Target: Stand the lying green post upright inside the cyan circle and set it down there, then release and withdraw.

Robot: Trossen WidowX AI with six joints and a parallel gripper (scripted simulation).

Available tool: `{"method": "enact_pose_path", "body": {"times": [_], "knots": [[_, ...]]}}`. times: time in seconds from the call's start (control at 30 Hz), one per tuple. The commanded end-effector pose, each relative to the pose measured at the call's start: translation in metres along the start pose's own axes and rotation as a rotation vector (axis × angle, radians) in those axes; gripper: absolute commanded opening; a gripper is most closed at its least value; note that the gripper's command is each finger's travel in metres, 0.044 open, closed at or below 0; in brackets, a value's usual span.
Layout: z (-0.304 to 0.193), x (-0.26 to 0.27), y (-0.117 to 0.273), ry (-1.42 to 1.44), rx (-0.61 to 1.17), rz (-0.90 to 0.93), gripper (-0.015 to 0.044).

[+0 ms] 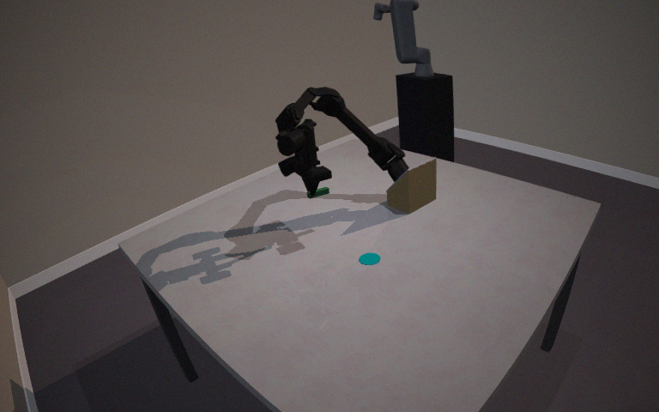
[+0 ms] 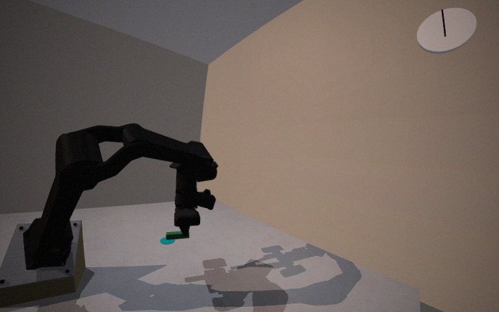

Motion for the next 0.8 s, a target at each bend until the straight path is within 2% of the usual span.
{"method": "enact_pose_path", "body": {"times": [0.0,0.77], "knots": [[0.002,0.010,0.003,0.070,-0.002,0.009,0.0023],[0.001,0.083,0.010,0.551,-0.007,0.018,0.0023]]}}
Point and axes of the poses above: the point midway between the two fingers, 35 mm back from their tips, its own y axis back along the fingers, its own x axis across the jaws, z = x × y, the point moved 4 cm from there along y, back along the fingers, and after that the axes turned 5 degrees about y, right-handed, at the moved point
